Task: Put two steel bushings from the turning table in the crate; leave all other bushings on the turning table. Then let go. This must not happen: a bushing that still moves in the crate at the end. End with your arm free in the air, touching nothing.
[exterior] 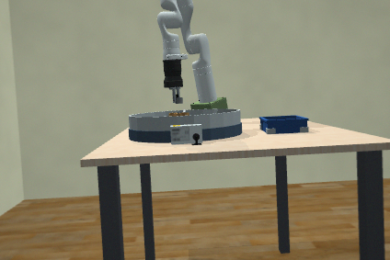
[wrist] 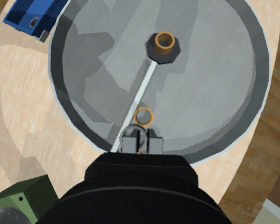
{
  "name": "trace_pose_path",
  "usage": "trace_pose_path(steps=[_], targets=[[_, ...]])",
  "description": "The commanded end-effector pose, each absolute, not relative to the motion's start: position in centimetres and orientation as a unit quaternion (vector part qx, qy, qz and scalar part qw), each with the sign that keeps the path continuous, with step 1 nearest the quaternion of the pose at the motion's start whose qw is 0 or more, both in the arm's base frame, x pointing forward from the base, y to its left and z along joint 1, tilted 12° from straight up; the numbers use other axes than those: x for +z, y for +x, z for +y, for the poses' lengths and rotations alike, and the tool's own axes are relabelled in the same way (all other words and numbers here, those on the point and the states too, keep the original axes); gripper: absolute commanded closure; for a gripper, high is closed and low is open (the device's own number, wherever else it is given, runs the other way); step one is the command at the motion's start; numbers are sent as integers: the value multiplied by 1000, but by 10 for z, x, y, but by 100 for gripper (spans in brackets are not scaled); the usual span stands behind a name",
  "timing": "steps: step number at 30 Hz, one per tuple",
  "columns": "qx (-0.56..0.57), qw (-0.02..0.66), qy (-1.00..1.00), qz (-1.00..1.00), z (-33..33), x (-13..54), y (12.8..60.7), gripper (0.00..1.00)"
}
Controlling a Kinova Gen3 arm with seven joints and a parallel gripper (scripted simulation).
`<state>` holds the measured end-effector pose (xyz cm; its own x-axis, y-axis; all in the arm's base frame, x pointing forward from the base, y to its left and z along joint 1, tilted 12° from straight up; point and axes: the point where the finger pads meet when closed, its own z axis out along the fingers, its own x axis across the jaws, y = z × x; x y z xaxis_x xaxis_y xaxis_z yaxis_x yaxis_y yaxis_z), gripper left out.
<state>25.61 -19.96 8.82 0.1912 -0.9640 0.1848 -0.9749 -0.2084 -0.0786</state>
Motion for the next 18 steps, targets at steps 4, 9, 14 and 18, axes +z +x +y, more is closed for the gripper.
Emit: trace_pose_path(steps=[4, 9, 14, 18], targets=[[98, 28, 771, -629, -198, 101, 255, 100], [98, 28, 770, -630, -196, 110, 254, 100], [98, 28, 770, -630, -196, 110, 254, 100], [98, 28, 770, -630, -196, 110, 254, 100]])
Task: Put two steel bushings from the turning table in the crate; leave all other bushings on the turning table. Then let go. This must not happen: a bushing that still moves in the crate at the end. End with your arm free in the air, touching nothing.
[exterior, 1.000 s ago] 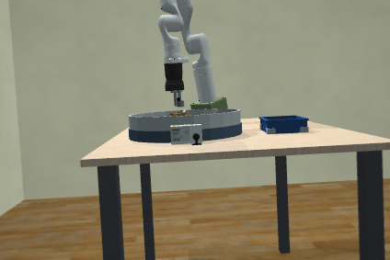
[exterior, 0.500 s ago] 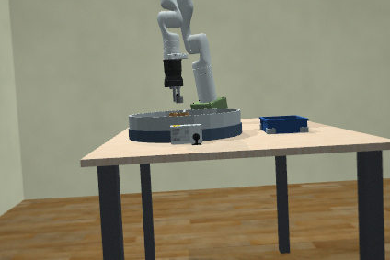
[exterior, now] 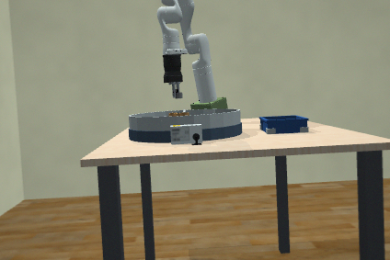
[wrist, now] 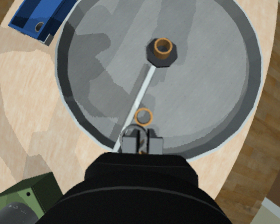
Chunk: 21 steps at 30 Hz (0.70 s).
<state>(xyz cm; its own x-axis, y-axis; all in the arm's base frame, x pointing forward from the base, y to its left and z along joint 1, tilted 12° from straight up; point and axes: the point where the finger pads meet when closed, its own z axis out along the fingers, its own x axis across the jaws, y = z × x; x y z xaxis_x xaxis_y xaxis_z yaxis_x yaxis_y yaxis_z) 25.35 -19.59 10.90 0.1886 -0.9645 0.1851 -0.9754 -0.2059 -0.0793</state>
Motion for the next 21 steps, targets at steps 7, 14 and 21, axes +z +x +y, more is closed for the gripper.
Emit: trace_pose_path(steps=[7, 14, 21], targets=[[98, 28, 770, -629, -158, 107, 291, 100], [98, 28, 770, -629, -158, 107, 291, 100], [99, 28, 770, -630, -127, 106, 320, 100]])
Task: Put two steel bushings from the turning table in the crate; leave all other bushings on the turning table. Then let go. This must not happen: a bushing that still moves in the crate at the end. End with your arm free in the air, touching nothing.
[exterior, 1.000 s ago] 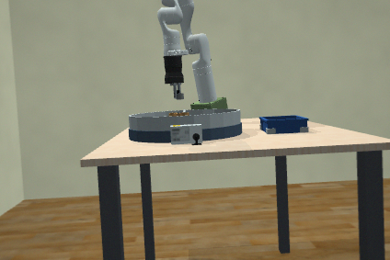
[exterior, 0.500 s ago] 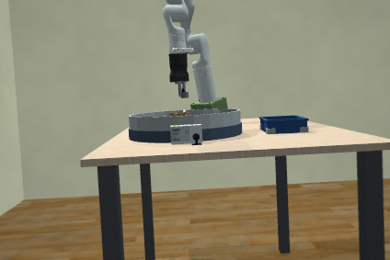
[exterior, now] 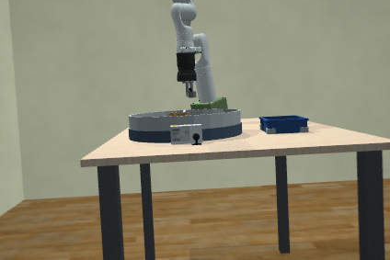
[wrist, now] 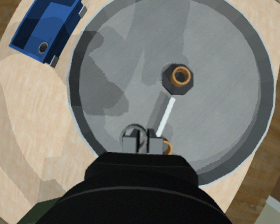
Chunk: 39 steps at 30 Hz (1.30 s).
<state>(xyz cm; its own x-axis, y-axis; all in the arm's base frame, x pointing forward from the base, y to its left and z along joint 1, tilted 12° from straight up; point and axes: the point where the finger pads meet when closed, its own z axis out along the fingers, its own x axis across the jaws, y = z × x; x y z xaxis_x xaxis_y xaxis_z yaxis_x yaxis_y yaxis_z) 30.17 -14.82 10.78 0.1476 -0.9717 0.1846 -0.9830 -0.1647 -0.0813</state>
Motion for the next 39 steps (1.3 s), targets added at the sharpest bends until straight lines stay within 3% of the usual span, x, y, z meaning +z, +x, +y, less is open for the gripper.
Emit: trace_pose_path(steps=[1, 13, 18, 30, 35, 39], targets=[[99, 28, 770, -630, -120, 106, 328, 100], [99, 28, 770, -630, -120, 106, 328, 100], [99, 28, 769, -630, -82, 104, 365, 100], [99, 28, 769, -630, -82, 104, 365, 100], [100, 28, 769, -631, -44, 102, 402, 100], [100, 28, 769, -631, -44, 102, 402, 100]])
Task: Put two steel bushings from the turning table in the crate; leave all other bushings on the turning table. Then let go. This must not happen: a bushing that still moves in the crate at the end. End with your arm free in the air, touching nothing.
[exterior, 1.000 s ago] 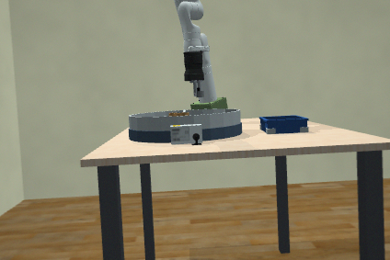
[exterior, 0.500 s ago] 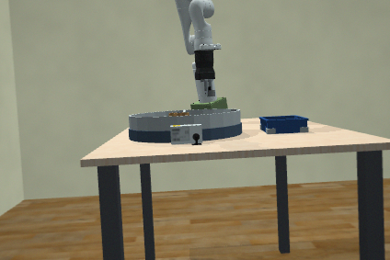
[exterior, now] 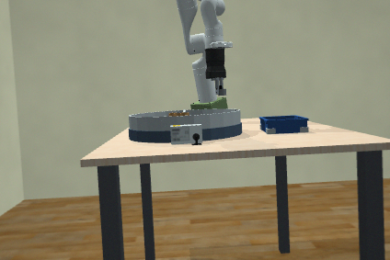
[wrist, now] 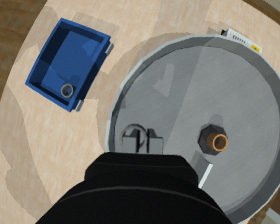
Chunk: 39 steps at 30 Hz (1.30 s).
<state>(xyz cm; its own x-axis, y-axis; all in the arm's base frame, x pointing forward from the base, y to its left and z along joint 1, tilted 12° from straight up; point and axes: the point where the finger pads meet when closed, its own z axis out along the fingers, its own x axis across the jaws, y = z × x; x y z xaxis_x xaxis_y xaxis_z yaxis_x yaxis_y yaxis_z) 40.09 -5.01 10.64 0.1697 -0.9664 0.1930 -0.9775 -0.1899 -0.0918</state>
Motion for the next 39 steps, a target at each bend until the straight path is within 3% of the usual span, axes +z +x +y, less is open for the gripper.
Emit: trace_pose_path(steps=[1, 8, 13, 25, 30, 39], targets=[[100, 28, 769, -631, -44, 102, 402, 100], [100, 28, 769, -631, -44, 102, 402, 100], [101, 27, 769, -631, -6, 101, 439, 100], [101, 27, 769, -631, -6, 101, 439, 100], [102, 27, 768, -631, 32, 100, 477, 100], [102, 27, 768, -631, 32, 100, 477, 100]])
